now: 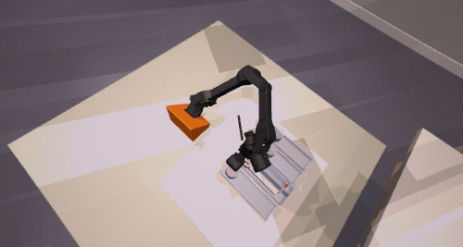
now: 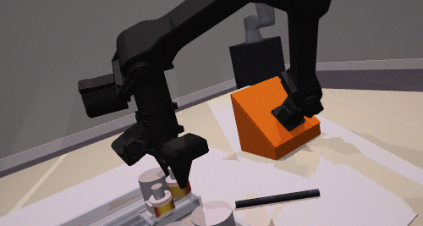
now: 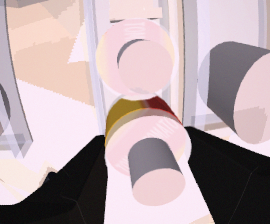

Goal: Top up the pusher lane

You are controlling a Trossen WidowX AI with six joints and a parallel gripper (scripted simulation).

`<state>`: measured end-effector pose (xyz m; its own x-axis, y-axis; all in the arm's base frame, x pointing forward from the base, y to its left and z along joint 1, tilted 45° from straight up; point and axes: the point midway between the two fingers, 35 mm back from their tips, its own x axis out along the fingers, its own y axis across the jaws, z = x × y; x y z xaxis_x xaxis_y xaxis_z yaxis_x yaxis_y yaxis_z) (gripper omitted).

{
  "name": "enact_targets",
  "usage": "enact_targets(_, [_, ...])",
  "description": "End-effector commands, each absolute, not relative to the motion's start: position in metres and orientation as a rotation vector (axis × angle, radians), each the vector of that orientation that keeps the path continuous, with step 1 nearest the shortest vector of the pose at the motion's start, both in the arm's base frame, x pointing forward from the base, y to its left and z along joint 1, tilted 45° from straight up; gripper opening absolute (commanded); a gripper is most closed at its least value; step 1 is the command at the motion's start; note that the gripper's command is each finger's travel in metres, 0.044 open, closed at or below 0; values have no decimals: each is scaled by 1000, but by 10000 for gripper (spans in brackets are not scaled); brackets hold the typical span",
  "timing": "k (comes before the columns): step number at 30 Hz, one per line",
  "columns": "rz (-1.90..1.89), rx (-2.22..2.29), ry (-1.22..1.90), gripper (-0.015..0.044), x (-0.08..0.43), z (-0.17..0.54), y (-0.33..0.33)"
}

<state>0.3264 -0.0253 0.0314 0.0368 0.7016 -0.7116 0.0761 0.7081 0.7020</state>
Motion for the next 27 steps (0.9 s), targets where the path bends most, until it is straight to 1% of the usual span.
enact_targets(1, [546,672,1449,0,333,34,-26])
enact_targets(27, [546,672,1449,0,333,33,-25])
